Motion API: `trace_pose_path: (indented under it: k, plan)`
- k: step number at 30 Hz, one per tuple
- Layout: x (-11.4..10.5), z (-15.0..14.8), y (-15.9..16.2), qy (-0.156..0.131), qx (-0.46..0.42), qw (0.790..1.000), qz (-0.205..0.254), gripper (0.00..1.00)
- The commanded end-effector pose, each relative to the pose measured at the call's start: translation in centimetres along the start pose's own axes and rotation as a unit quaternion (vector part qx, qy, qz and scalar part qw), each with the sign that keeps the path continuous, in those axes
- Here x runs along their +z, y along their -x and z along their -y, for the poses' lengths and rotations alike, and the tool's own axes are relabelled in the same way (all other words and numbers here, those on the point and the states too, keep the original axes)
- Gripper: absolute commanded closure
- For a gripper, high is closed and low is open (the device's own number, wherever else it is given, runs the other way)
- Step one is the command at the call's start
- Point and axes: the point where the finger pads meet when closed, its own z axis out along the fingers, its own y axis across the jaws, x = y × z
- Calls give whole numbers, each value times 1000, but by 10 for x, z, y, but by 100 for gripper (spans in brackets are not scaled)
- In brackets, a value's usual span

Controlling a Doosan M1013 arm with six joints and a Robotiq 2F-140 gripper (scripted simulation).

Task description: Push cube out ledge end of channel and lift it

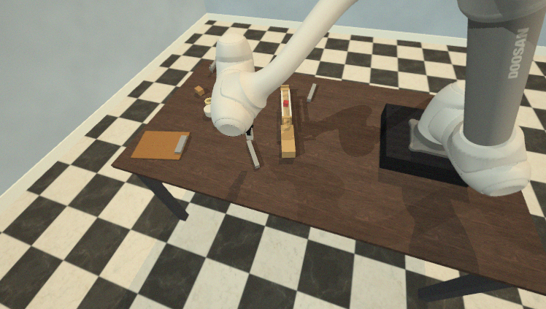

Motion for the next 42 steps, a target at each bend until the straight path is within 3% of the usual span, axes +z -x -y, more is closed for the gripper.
trace_pose_path:
  k: [1, 5, 6, 13, 20, 22, 23, 26, 27, 37, 42]
  plan:
    - [0, 0, 0, 7, -139, 990, 2, 100]
    - [0, 0, 0, 4, -187, 982, 3, 100]
    - [0, 0, 0, 2, -256, 967, 5, 100]
    - [0, 0, 0, -5, -407, 913, 7, 100]
    - [0, 0, 0, -9, -555, 832, 8, 100]
    - [0, 0, 0, -9, -555, 832, 8, 100]
    - [0, 0, 0, -9, -612, 791, 8, 100]
    - [0, 0, 0, -8, -660, 751, 8, 100]
    - [0, 0, 0, -7, -677, 735, 8, 77]
    - [0, 0, 0, 18, -827, 562, 17, 77]
    - [0, 0, 0, 19, -832, 555, 18, 77]
